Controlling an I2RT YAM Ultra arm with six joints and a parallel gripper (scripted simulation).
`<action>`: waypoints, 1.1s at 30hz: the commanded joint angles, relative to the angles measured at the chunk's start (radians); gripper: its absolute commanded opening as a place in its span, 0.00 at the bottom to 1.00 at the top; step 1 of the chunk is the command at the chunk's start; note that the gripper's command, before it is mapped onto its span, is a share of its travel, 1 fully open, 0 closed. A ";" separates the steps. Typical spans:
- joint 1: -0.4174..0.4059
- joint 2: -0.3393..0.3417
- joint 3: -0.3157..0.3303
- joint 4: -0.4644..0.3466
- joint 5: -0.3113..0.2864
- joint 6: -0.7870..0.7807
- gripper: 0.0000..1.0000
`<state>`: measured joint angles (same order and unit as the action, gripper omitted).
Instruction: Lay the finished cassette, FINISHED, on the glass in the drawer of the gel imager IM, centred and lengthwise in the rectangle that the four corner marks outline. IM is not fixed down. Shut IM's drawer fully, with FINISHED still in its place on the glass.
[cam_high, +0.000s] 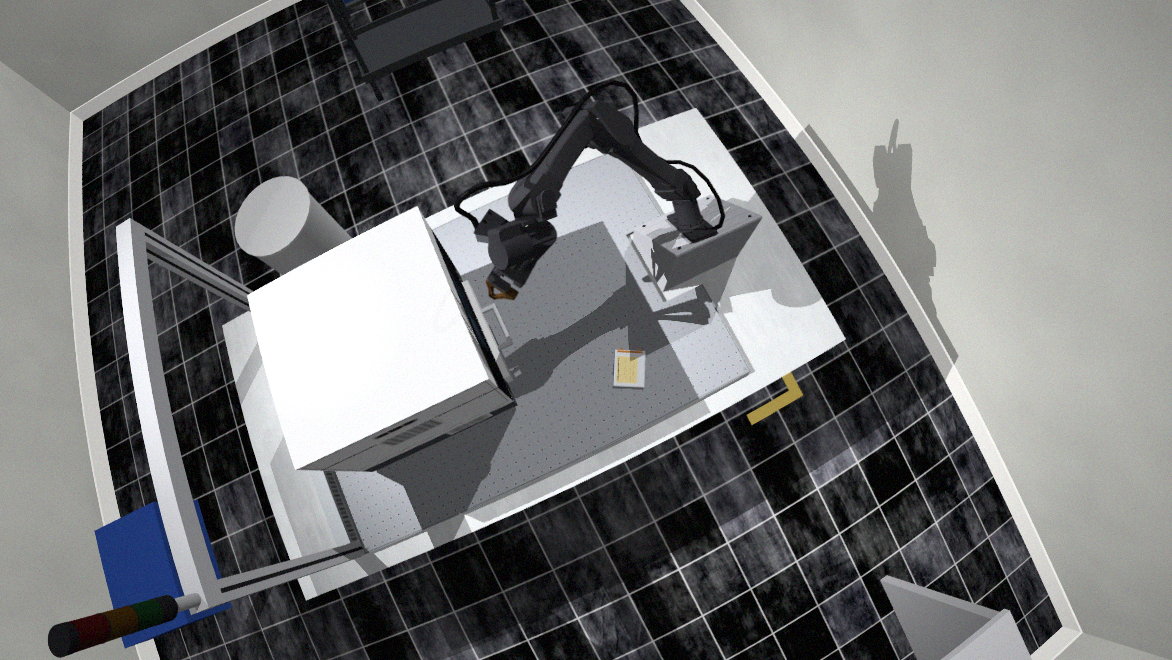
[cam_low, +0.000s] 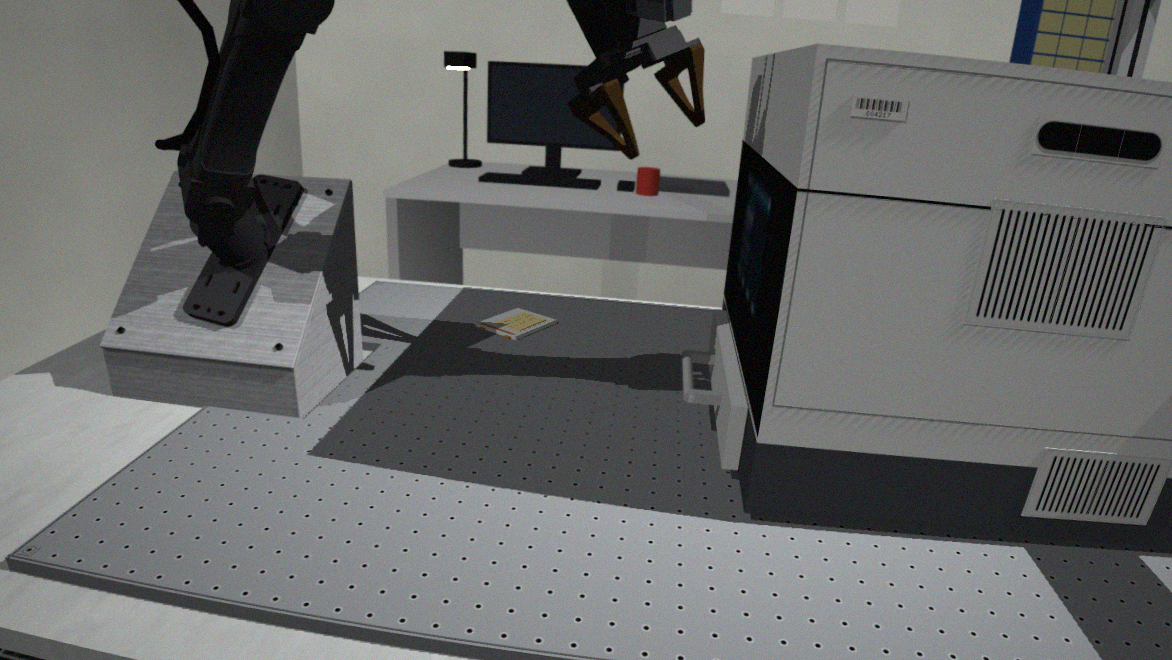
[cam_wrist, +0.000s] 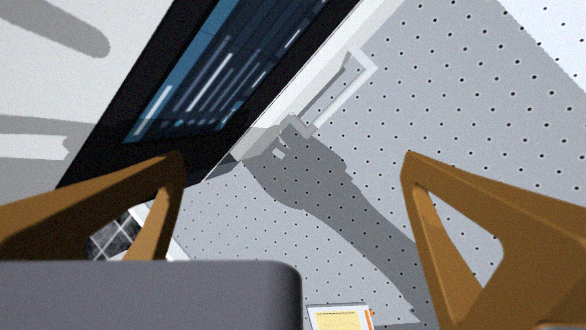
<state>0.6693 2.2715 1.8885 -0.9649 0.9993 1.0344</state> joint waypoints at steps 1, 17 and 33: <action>0.024 -0.015 0.011 0.000 0.011 -0.003 1.00; 0.024 -0.015 0.011 0.000 0.011 -0.003 1.00; -0.007 -0.086 -0.227 -0.050 -0.108 -0.146 0.35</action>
<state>0.6380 2.2326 1.6909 -1.0351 0.9024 0.9184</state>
